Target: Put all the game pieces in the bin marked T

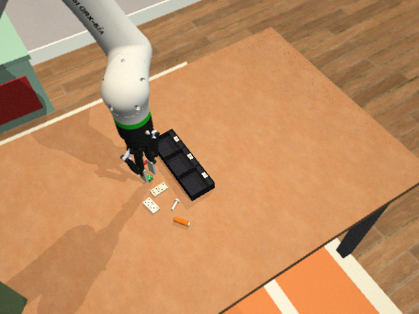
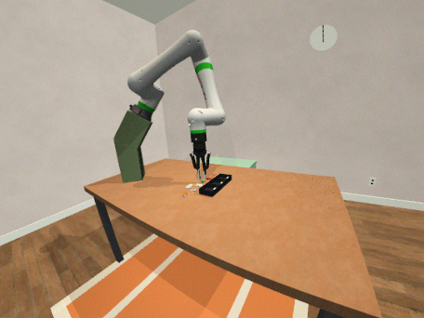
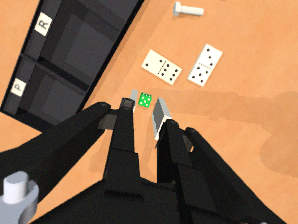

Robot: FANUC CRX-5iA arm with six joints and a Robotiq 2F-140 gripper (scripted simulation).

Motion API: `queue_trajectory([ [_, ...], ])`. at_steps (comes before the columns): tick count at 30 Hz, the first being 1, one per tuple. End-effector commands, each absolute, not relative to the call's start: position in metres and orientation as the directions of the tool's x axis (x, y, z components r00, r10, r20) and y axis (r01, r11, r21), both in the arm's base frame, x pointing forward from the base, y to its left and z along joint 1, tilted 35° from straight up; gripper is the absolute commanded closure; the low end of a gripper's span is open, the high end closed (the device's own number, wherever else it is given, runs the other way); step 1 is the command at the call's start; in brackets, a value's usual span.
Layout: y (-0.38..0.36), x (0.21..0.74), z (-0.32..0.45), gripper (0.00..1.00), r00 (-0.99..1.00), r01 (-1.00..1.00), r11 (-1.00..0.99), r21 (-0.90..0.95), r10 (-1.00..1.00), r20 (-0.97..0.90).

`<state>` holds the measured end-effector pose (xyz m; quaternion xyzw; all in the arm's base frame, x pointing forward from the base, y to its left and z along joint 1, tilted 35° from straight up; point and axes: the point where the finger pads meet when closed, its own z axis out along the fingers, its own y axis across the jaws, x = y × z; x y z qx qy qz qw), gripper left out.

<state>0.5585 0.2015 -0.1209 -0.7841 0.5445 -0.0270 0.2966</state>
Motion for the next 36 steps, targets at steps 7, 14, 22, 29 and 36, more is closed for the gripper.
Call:
queue_trajectory([
  [7, 0.2076, 0.5642, -0.1326, 0.81, 0.406, -0.837, -0.231, -0.495, -0.87, -0.281],
  [14, 0.2105, 0.5665, -0.1381, 0.81, 0.406, -0.837, -0.231, -0.495, -0.87, -0.281],
  [22, 0.2105, 0.5665, -0.1382, 0.81, 0.406, -0.837, -0.231, -0.495, -0.87, -0.281],
  [29, 0.2105, 0.5665, -0.1382, 0.93, 0.406, -0.837, -0.231, -0.495, -0.87, -0.281],
  [36, 0.2105, 0.5665, -0.1382, 0.93, 0.406, -0.837, -0.231, -0.495, -0.87, -0.281],
])
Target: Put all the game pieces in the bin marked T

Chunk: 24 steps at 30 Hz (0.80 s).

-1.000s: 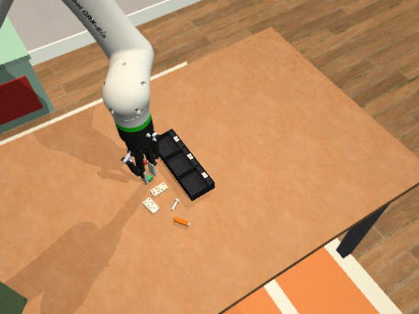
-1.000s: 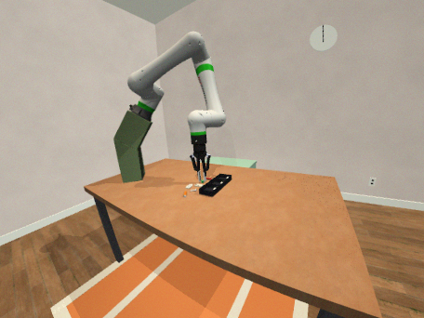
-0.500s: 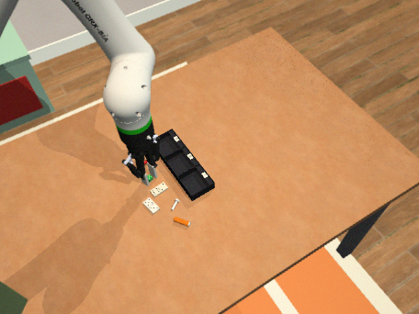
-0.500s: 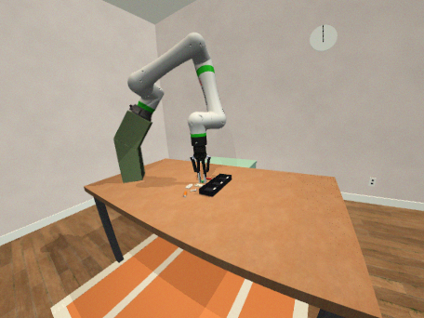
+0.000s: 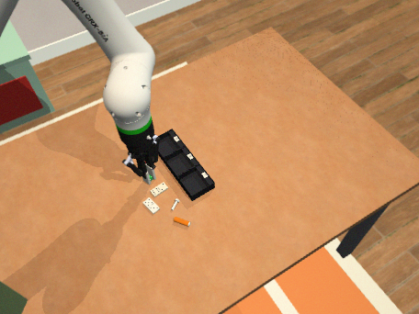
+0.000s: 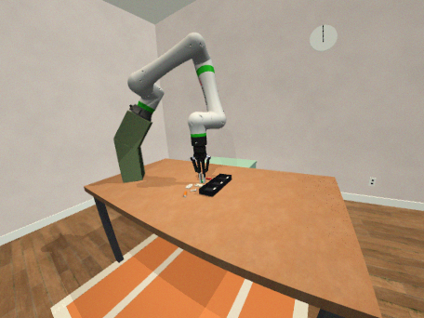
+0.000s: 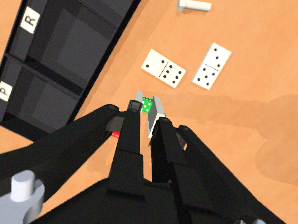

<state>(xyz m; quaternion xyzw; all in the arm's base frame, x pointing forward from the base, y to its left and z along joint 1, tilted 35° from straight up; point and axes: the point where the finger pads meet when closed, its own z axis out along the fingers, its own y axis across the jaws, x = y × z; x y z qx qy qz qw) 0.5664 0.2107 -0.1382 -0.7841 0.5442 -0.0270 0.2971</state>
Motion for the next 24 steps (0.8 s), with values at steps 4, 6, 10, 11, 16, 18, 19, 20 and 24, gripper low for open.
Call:
queue_trajectory([
  [4, 0.211, 0.566, -0.138, 0.93, 0.406, -0.837, -0.231, -0.495, -0.87, -0.281],
  [6, 0.211, 0.566, -0.138, 0.93, 0.406, -0.837, -0.231, -0.495, -0.87, -0.281],
  [10, 0.211, 0.566, -0.138, 0.93, 0.406, -0.837, -0.231, -0.495, -0.87, -0.281],
  [11, 0.211, 0.566, -0.138, 0.93, 0.406, -0.837, -0.231, -0.495, -0.87, -0.281],
  [16, 0.211, 0.566, -0.138, 0.93, 0.406, -0.837, -0.231, -0.495, -0.87, -0.281],
  [18, 0.211, 0.566, -0.138, 0.93, 0.406, -0.837, -0.231, -0.495, -0.87, -0.281],
  [19, 0.211, 0.566, -0.138, 0.93, 0.406, -0.837, -0.231, -0.495, -0.87, -0.281],
  [20, 0.211, 0.566, -0.138, 0.93, 0.406, -0.837, -0.231, -0.495, -0.87, -0.281],
  [24, 0.205, 0.562, -0.127, 0.93, 0.406, -0.837, -0.231, -0.495, -0.87, -0.281],
])
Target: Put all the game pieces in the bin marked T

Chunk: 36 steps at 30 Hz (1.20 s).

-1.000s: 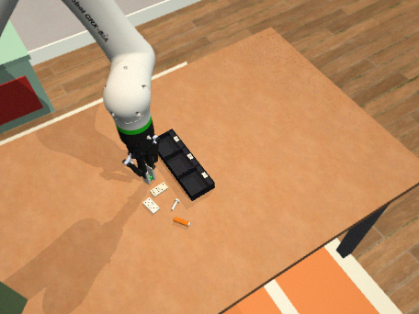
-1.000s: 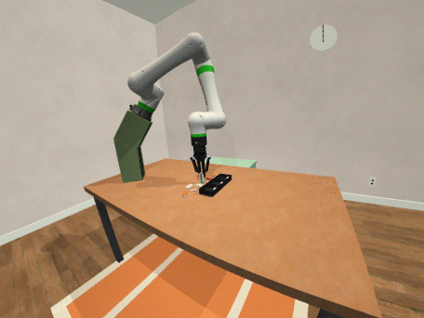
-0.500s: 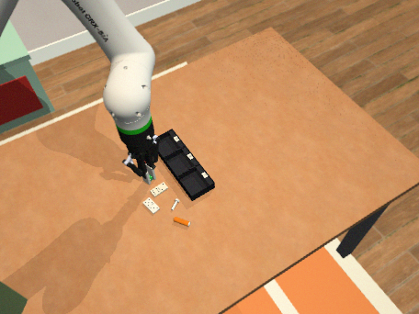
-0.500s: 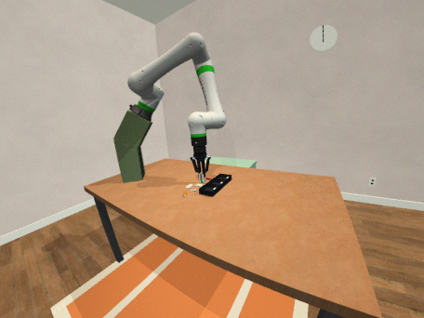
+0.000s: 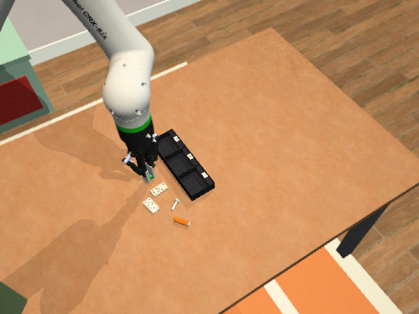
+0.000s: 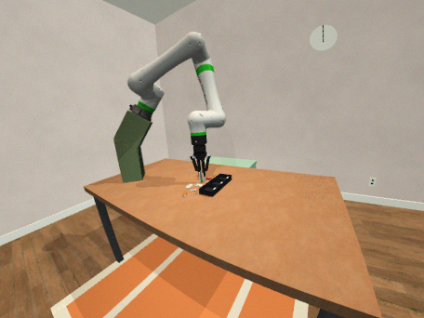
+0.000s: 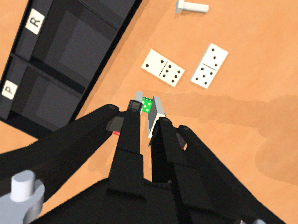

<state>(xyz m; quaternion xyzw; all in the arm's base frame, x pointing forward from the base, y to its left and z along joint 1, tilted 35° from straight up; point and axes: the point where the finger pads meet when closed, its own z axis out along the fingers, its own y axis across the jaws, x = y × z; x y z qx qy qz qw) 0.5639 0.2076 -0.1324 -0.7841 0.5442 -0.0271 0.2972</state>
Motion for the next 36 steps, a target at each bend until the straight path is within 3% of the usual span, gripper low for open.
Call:
queue_trajectory([
  [1, 0.203, 0.56, -0.124, 0.93, 0.406, -0.837, -0.231, -0.495, -0.87, -0.281],
  [29, 0.184, 0.545, -0.089, 0.93, 0.406, -0.837, -0.231, -0.495, -0.87, -0.281],
  [36, 0.176, 0.561, -0.095, 0.93, 0.406, -0.837, -0.231, -0.495, -0.87, -0.281],
])
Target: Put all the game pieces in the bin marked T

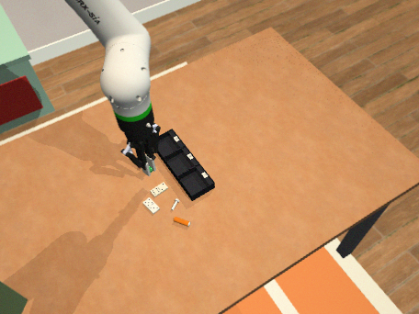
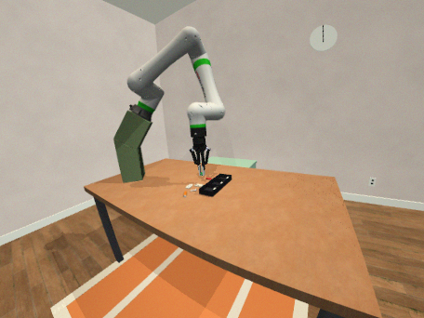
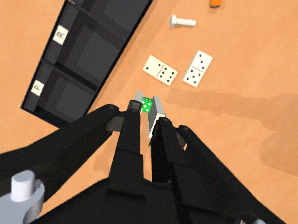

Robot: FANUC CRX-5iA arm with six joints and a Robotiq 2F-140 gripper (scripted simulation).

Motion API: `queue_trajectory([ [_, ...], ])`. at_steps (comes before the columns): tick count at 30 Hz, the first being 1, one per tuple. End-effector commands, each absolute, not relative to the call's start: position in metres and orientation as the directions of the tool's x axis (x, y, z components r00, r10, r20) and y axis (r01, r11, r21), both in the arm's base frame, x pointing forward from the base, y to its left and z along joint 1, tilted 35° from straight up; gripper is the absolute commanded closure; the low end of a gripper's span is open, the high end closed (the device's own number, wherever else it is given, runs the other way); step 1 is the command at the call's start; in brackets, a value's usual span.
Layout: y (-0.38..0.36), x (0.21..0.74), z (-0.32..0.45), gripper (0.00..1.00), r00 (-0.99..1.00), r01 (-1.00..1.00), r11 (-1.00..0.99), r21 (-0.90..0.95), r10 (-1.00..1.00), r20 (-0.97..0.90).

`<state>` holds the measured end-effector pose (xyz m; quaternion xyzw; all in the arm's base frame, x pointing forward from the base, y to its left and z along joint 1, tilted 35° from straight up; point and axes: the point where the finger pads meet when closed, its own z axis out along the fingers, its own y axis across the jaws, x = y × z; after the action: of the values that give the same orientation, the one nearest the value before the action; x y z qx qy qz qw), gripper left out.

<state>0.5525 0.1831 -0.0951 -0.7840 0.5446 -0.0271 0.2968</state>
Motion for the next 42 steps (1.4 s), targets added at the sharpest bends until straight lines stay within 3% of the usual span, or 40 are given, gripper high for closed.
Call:
queue_trajectory([
  [1, 0.172, 0.566, -0.095, 0.93, 0.406, -0.837, -0.231, -0.495, -0.87, -0.281],
  [9, 0.15, 0.594, -0.094, 0.93, 0.406, -0.837, -0.231, -0.495, -0.87, -0.281],
  [18, 0.116, 0.636, -0.094, 0.93, 0.672, -0.644, -0.523, -0.558, -0.736, -0.086],
  [26, 0.098, 0.657, -0.094, 0.93, 0.791, -0.49, -0.67, -0.557, -0.611, 0.04],
  [42, 0.098, 0.657, -0.093, 0.93, 0.931, 0.015, -0.896, -0.443, -0.149, 0.333],
])
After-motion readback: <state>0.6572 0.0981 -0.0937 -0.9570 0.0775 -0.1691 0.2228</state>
